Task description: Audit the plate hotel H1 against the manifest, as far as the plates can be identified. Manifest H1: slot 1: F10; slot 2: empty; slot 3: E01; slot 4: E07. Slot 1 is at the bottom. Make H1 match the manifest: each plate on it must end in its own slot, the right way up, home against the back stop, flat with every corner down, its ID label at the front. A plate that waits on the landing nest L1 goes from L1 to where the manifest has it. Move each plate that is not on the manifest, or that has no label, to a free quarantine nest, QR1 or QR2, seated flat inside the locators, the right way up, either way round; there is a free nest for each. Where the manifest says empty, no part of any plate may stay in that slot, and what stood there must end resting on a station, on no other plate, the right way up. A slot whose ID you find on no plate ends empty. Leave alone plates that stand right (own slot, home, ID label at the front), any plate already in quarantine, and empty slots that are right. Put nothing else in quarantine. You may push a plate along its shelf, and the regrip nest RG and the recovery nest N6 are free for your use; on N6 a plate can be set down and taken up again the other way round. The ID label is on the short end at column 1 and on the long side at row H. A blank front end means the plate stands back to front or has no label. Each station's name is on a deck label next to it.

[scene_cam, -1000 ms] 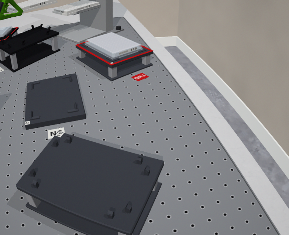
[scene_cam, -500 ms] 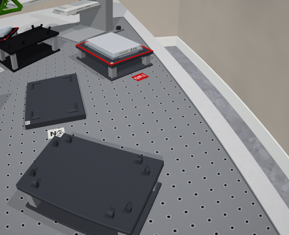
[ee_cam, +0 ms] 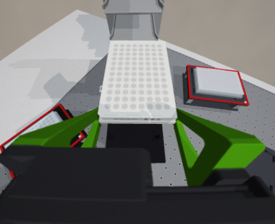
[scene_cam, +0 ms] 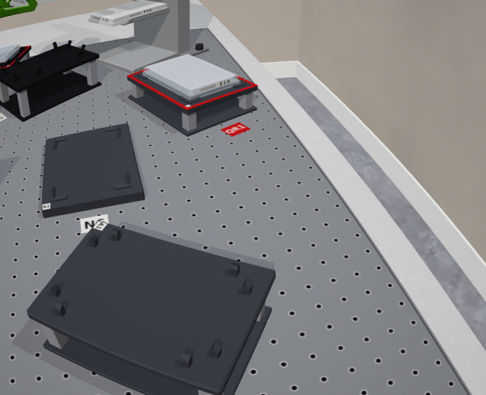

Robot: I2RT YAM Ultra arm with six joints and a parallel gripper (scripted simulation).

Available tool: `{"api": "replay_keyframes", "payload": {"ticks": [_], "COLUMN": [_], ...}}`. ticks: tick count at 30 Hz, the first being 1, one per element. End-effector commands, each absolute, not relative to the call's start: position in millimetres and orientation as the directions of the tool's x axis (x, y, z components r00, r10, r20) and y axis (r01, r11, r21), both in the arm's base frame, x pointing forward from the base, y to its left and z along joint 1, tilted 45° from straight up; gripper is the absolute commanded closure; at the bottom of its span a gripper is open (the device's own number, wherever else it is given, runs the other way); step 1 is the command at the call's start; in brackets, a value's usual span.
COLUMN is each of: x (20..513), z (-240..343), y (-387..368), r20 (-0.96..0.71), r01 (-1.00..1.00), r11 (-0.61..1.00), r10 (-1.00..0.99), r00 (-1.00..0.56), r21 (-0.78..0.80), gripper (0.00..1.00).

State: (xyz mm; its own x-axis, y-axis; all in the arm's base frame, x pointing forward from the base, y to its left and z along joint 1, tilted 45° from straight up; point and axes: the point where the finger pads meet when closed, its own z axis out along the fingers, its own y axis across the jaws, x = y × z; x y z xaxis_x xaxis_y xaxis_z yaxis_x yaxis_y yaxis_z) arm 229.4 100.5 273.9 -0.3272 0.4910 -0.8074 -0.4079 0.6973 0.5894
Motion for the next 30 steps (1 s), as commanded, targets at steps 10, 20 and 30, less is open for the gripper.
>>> {"api": "replay_keyframes", "payload": {"ticks": [10,20,30], "x": [226.1,224.5,223.3], "z": [290.0,296.3,301.3], "y": [94.0,87.6,82.4], "r20": [-0.815,-0.815,-0.815], "r01": [-0.423,-0.423,-0.423], "r11": [0.696,0.697,0.697], "r10": [0.492,0.492,0.491], "r00": [-0.306,-0.307,-0.307], "r21": [0.580,0.580,0.579], "gripper": [0.14,0.14,0.14]}}
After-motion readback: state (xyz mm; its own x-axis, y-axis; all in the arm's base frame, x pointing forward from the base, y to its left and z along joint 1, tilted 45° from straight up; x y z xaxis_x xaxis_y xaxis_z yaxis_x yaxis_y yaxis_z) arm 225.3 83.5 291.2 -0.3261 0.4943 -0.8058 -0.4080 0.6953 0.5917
